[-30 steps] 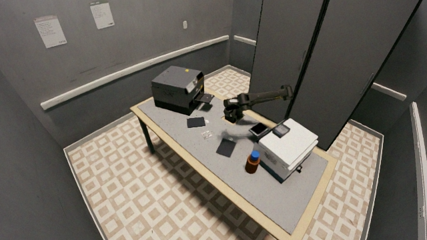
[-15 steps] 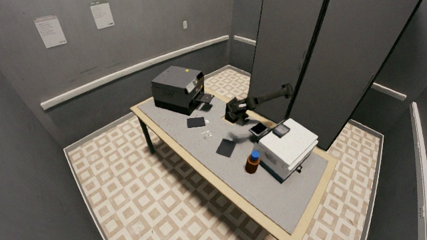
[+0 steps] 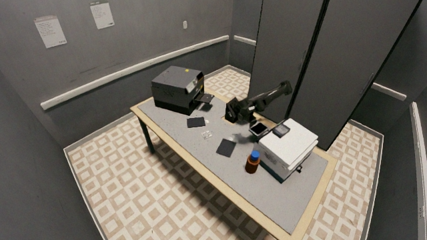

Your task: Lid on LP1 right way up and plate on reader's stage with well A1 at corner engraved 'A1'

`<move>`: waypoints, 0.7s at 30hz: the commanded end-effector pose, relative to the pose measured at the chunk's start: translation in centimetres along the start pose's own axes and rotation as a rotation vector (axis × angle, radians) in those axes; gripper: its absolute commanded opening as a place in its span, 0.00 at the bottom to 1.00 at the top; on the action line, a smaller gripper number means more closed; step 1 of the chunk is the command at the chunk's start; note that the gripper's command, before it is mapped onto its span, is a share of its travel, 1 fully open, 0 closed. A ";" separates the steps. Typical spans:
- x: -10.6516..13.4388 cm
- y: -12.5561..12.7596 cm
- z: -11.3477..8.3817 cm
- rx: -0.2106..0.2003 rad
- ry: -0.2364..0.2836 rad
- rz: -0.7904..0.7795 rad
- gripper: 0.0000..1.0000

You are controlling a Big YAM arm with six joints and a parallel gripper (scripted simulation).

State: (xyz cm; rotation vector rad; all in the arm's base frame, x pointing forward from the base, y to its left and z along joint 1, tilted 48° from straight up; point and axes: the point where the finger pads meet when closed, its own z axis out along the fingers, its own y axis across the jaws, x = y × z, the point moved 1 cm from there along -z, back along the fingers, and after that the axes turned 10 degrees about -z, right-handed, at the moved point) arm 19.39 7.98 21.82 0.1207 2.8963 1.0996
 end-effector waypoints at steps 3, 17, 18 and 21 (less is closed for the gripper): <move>1.1 2.0 -0.2 -0.027 -0.010 0.014 1.00; 4.6 4.5 0.0 -0.052 0.002 0.049 1.00; 4.9 5.0 -0.1 -0.051 -0.004 0.035 1.00; 6.0 6.1 -0.3 -0.091 -0.001 0.023 1.00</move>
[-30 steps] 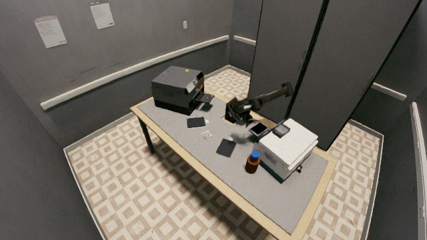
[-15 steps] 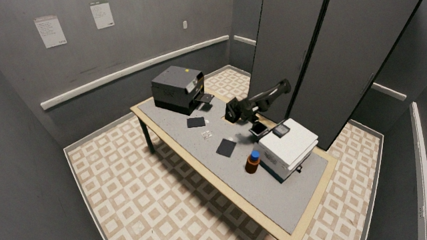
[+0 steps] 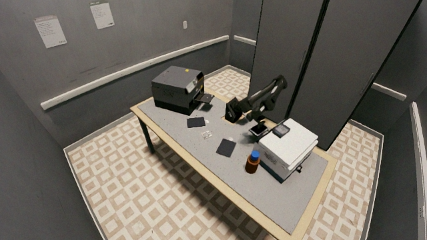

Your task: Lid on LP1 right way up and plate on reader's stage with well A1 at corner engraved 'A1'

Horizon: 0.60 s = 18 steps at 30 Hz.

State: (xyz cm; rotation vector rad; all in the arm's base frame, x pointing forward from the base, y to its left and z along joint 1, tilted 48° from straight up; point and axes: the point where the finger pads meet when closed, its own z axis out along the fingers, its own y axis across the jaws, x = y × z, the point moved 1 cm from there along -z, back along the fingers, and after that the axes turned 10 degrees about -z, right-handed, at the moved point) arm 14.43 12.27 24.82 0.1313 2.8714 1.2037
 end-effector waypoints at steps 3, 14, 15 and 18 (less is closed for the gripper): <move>1.7 1.7 -0.5 -0.049 0.002 0.029 1.00; 4.3 2.1 0.0 -0.057 0.025 0.050 1.00; 4.2 1.9 0.2 -0.060 0.028 0.051 1.00; 3.7 1.9 0.2 -0.064 0.021 0.042 1.00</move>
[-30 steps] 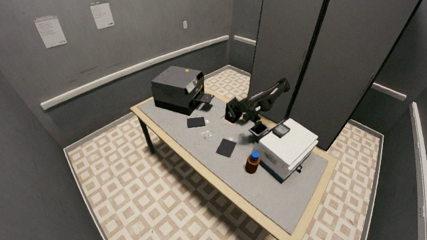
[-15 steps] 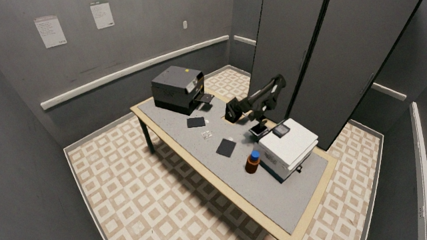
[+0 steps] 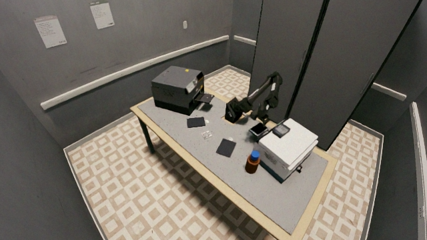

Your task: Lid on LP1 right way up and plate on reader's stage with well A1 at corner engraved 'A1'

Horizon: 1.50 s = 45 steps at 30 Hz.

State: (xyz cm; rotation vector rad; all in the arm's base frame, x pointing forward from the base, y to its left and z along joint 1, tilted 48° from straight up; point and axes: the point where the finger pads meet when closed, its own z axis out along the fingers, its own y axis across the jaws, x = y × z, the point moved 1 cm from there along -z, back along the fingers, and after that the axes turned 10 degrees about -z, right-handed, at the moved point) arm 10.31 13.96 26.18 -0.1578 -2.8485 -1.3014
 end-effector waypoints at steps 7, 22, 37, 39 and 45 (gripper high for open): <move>-1.0 0.0 0.1 -0.009 -0.020 0.004 1.00; -0.7 0.2 0.2 -0.005 -0.009 -0.055 1.00; -0.8 0.2 0.4 -0.004 -0.010 -0.015 1.00; -0.7 0.3 0.3 -0.008 -0.019 -0.015 1.00; -0.2 0.6 0.4 -0.017 -0.012 -0.039 1.00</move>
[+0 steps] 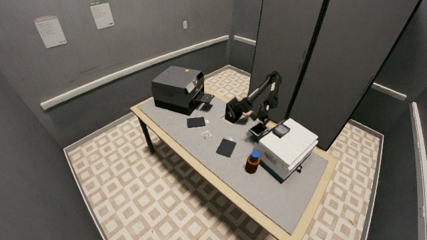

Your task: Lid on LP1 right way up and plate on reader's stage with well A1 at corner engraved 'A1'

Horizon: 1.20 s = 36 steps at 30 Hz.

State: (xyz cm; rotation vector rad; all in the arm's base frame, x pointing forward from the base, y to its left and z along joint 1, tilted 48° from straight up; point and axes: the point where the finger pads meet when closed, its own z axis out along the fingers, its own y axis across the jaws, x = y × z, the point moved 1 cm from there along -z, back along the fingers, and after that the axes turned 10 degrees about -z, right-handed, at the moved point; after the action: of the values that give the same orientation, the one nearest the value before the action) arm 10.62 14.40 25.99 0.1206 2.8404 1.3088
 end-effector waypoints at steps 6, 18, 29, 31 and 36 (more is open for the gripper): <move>-0.6 -0.2 0.2 0.006 -0.004 0.013 1.00; 0.2 -0.1 0.4 0.002 0.008 0.013 1.00; 0.1 0.3 0.5 -0.003 -0.003 0.002 1.00; 0.2 0.2 0.4 -0.004 -0.006 0.009 1.00; 0.2 -0.2 1.1 0.005 0.009 0.011 1.00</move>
State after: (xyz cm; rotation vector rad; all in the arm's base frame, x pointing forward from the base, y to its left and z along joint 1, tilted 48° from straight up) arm 10.48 14.84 25.52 0.1299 2.8441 1.3051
